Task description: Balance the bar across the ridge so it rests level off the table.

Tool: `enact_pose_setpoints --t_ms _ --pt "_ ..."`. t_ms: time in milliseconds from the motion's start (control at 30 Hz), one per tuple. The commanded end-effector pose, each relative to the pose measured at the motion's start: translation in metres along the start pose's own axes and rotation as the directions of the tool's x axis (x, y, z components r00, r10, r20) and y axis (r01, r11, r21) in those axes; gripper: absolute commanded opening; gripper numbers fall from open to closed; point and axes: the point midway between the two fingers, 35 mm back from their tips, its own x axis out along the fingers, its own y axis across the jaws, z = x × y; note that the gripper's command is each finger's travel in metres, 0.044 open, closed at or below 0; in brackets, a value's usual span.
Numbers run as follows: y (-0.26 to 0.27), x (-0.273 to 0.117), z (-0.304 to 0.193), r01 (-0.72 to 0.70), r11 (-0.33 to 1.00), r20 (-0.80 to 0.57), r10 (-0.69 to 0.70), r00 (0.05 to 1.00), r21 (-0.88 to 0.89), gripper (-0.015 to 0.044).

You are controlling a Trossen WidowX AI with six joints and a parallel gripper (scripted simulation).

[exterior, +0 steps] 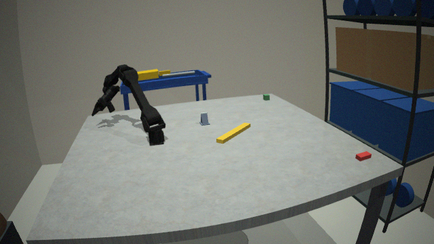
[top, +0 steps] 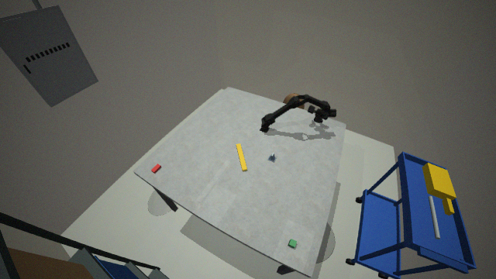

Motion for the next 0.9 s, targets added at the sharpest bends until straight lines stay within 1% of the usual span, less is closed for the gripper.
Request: enact_pose_setpoints --t_ms 0,433,867 --pt "0.008 -0.022 0.015 -0.051 0.999 0.023 0.051 0.998 -0.014 0.0315" --pt "0.027 -0.098 0.065 -0.206 0.973 0.081 0.215 0.973 -0.102 0.0315" --pt "0.026 -0.174 0.123 -0.320 0.921 0.149 0.356 0.922 -0.222 0.0315"
